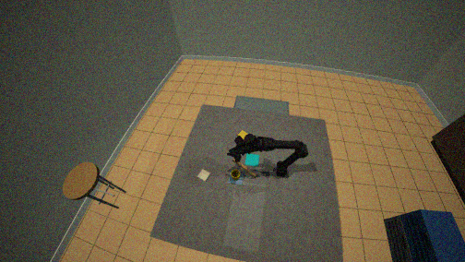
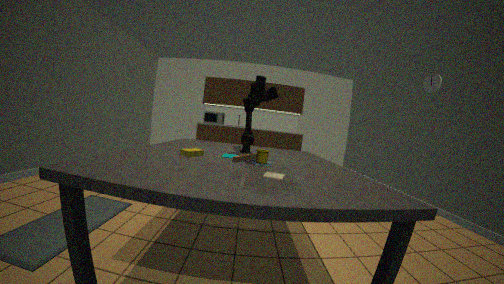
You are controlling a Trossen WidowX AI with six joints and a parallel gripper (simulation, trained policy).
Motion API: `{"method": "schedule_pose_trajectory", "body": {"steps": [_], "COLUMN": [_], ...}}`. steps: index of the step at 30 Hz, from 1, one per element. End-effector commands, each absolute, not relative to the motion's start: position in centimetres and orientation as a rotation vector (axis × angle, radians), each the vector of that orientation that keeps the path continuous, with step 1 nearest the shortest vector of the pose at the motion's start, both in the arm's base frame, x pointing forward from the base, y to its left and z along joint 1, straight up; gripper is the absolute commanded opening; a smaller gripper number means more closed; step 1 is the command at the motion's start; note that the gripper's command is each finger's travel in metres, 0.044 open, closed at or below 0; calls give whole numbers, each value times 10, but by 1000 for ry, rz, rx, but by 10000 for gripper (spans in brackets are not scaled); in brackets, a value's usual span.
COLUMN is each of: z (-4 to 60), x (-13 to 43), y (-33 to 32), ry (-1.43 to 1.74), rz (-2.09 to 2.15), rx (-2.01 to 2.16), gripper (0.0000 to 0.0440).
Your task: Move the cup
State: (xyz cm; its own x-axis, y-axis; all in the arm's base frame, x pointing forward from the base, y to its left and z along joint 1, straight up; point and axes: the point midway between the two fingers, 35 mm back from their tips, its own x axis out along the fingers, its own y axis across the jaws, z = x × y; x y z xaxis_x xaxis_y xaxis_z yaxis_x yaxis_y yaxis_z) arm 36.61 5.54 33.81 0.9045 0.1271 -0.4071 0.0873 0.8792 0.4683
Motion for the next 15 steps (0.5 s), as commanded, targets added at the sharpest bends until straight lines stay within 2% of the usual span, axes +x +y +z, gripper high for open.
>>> {"method": "schedule_pose_trajectory", "body": {"steps": [1, 15], "z": [333, 322], "x": [370, 376], "y": [61, 78], "ry": [498, 681], "rz": [12, -73], "rx": [543, 709], "gripper": [170, 176]}}
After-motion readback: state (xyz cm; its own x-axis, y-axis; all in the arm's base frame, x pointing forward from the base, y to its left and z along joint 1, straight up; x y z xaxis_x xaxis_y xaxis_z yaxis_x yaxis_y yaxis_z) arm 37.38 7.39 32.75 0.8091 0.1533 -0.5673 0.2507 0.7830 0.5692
